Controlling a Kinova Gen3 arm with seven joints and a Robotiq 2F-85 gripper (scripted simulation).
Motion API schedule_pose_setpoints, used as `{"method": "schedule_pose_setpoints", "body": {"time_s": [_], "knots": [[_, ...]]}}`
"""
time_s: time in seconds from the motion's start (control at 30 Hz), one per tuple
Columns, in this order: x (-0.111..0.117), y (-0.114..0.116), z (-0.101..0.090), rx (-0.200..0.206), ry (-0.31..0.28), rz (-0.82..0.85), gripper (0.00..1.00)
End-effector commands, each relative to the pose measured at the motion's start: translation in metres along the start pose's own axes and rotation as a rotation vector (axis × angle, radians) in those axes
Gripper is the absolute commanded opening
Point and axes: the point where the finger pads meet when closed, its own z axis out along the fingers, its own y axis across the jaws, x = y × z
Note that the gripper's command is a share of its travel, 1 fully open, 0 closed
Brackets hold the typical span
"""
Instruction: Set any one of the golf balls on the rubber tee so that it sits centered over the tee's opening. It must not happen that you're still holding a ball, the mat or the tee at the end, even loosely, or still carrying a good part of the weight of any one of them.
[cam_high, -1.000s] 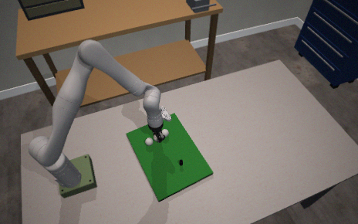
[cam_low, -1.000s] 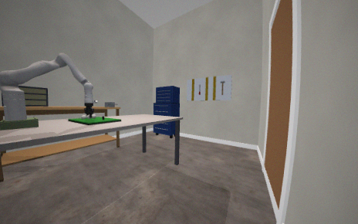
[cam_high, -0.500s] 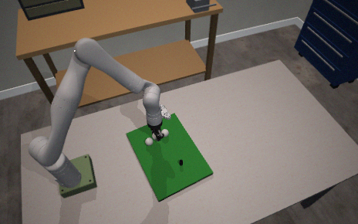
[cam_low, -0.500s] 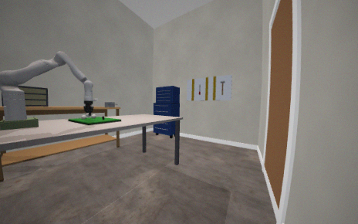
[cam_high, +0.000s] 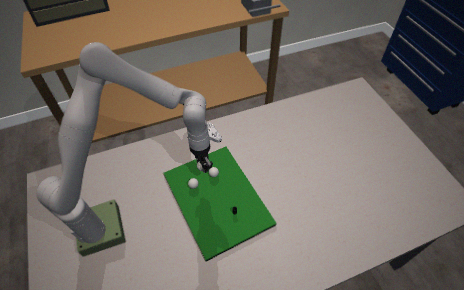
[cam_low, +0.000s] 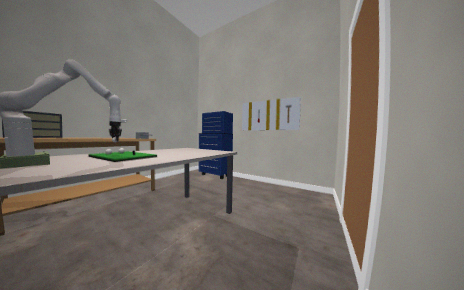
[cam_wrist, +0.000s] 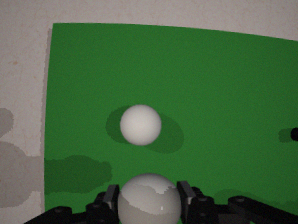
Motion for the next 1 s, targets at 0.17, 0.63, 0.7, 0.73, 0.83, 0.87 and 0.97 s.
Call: {"method": "schedule_pose_setpoints", "body": {"time_s": [0.17, 0.63, 0.7, 0.73, 0.83, 0.87, 0.97], "knots": [[0.014, 0.044, -0.015, 0.006, -0.003, -0.010, 0.00], [0.026, 0.192, -0.041, -0.006, 0.004, -0.004, 0.00], [0.026, 0.192, -0.040, -0.006, 0.004, -0.004, 0.00], [0.026, 0.192, -0.038, -0.006, 0.004, -0.004, 0.00], [0.025, 0.192, -0.030, -0.006, 0.003, -0.003, 0.00], [0.025, 0.192, -0.030, -0.006, 0.003, -0.003, 0.00], [0.022, 0.192, -0.005, -0.004, -0.006, 0.000, 0.00]]}}
